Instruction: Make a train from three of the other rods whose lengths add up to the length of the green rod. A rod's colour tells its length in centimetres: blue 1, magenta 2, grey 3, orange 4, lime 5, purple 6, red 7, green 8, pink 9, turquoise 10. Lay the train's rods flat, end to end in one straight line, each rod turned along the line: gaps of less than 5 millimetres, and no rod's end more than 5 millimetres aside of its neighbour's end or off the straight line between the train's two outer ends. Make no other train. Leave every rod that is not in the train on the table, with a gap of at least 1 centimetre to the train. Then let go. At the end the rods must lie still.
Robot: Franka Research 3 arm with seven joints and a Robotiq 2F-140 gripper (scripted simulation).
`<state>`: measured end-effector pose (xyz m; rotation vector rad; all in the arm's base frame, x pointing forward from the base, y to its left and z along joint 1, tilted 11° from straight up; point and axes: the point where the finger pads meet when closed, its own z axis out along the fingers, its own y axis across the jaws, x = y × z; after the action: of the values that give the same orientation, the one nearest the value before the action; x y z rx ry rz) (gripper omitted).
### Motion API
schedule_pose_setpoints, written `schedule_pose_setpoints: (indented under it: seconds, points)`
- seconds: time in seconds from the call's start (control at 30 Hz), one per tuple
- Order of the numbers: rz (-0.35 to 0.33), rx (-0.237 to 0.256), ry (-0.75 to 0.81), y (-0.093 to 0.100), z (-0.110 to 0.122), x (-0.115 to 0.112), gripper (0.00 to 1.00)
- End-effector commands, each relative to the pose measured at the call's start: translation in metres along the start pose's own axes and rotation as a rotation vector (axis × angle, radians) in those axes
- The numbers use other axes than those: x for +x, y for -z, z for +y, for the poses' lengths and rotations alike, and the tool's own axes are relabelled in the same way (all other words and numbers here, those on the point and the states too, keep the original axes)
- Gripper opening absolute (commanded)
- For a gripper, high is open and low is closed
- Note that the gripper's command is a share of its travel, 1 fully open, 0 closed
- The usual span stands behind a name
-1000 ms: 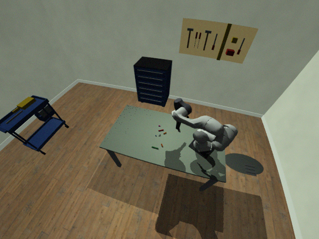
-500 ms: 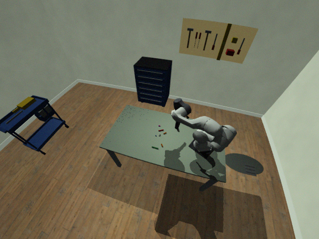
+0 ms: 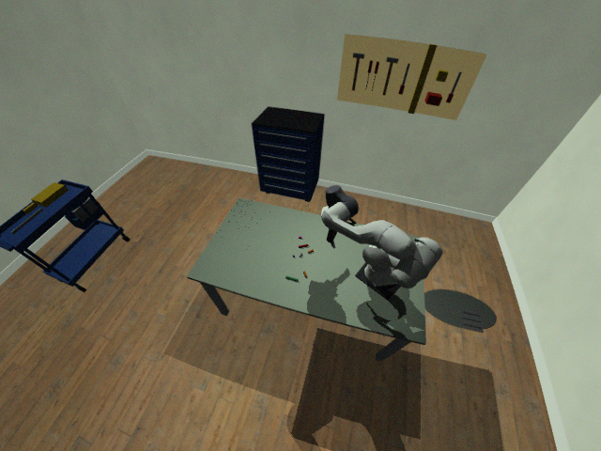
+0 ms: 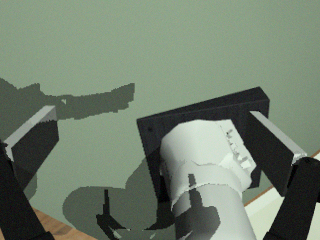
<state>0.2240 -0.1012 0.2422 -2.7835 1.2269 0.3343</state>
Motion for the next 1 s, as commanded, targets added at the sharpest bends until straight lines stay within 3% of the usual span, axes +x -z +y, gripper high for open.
schedule_pose_setpoints:
  seconds: [0.0,0.27,0.3,0.97]
  points:
    - [0.005,0.003,-0.031,0.0012,-0.0012,0.0014,1.0]
    - [0.005,0.003,-0.031,0.0012,-0.0012,0.0014,1.0]
    - [0.012,0.013,-0.164,0.0007,-0.0078,0.0105,1.0]
    - [0.012,0.013,-0.164,0.0007,-0.0078,0.0105,1.0]
